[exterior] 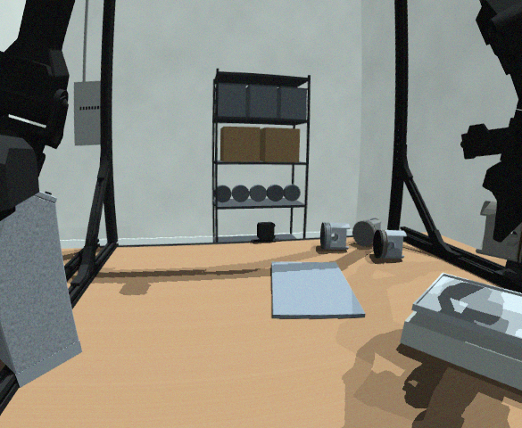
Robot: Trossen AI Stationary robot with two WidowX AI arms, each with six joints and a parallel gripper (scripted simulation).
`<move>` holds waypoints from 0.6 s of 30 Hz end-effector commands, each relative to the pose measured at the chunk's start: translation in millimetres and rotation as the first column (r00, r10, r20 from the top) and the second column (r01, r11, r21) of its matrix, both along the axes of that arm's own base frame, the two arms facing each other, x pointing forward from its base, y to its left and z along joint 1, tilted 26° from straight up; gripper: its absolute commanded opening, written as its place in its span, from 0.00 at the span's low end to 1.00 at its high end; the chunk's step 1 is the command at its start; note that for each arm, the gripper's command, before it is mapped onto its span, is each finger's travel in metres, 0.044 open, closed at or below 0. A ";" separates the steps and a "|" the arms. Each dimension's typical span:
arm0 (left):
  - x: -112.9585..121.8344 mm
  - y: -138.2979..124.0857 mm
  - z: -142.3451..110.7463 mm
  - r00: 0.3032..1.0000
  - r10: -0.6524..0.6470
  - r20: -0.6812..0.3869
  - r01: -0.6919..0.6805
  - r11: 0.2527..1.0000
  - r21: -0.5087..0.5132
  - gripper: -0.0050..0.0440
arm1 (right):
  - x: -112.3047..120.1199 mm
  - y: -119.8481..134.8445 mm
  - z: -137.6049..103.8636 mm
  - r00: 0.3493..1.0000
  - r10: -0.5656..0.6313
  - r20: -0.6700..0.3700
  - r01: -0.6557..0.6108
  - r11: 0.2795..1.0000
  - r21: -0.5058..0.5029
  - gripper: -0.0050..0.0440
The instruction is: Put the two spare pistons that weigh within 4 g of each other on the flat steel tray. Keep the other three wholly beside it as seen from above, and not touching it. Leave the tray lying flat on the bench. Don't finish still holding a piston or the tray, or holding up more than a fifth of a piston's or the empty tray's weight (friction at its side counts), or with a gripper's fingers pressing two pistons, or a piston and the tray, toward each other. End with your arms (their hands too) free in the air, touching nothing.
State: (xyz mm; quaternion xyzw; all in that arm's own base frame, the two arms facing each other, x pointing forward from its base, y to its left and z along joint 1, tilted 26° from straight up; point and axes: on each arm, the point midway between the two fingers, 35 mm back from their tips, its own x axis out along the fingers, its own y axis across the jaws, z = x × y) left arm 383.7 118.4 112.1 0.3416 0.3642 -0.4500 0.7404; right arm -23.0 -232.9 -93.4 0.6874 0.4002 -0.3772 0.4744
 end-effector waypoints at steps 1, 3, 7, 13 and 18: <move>1.7 2.4 1.0 0.995 -0.098 0.034 0.097 0.995 0.028 0.43 | 0.3 0.2 0.1 1.000 0.000 0.002 0.000 1.000 0.001 1.00; 2.8 1.0 -1.8 0.995 -0.098 0.034 0.097 0.995 0.028 0.43 | 0.3 0.2 0.1 1.000 0.000 0.002 0.000 1.000 0.001 1.00; 3.9 -0.3 -4.7 0.995 -0.098 0.034 0.097 0.995 0.028 0.43 | 0.3 0.2 0.1 1.000 0.000 0.002 0.000 1.000 0.001 1.00; 7.1 -4.2 -13.3 0.995 -0.098 0.034 0.097 0.995 0.028 0.43 | 0.3 0.2 0.1 1.000 0.000 0.002 0.000 1.000 0.001 1.00; 9.9 -7.5 -20.4 0.995 -0.098 0.034 0.097 0.995 0.028 0.43 | 0.3 0.2 0.1 1.000 0.000 0.002 0.000 1.000 0.001 1.00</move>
